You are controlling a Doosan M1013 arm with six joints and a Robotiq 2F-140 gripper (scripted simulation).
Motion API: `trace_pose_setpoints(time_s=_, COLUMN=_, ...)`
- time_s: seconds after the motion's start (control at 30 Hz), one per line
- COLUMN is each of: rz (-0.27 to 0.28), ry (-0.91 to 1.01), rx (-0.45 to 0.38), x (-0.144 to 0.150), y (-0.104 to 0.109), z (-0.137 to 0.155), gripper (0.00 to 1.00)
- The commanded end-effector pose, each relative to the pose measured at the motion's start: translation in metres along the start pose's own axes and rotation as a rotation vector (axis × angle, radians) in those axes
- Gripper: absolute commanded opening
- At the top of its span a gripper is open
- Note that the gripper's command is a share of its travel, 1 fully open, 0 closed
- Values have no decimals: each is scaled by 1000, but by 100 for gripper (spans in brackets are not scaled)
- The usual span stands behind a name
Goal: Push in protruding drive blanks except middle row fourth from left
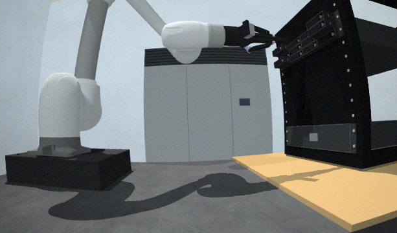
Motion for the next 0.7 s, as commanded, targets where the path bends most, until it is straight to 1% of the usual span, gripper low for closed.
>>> trace_pose_setpoints(time_s=0.0, rz=-3, ry=-1, rx=-2, x=2, y=1, z=-18, gripper=10)
trace_pose_setpoints(time_s=0.17, rz=-3, ry=-1, rx=-2, x=7, y=3, z=-47, gripper=10)
trace_pose_setpoints(time_s=0.23, rz=-3, ry=-1, rx=-2, x=7, y=3, z=-47, gripper=10)
trace_pose_setpoints(time_s=0.67, rz=-3, ry=-1, rx=-2, x=17, y=8, z=-111, gripper=10)
Point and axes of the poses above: the point where the finger pads meet when closed, its own y axis back along the fingers, its own x axis across the jaws, z = x × y, the point moved 6 cm from there along y, back along the fingers, and after that the axes turned 15 degrees about y, right-handed, at the moved point
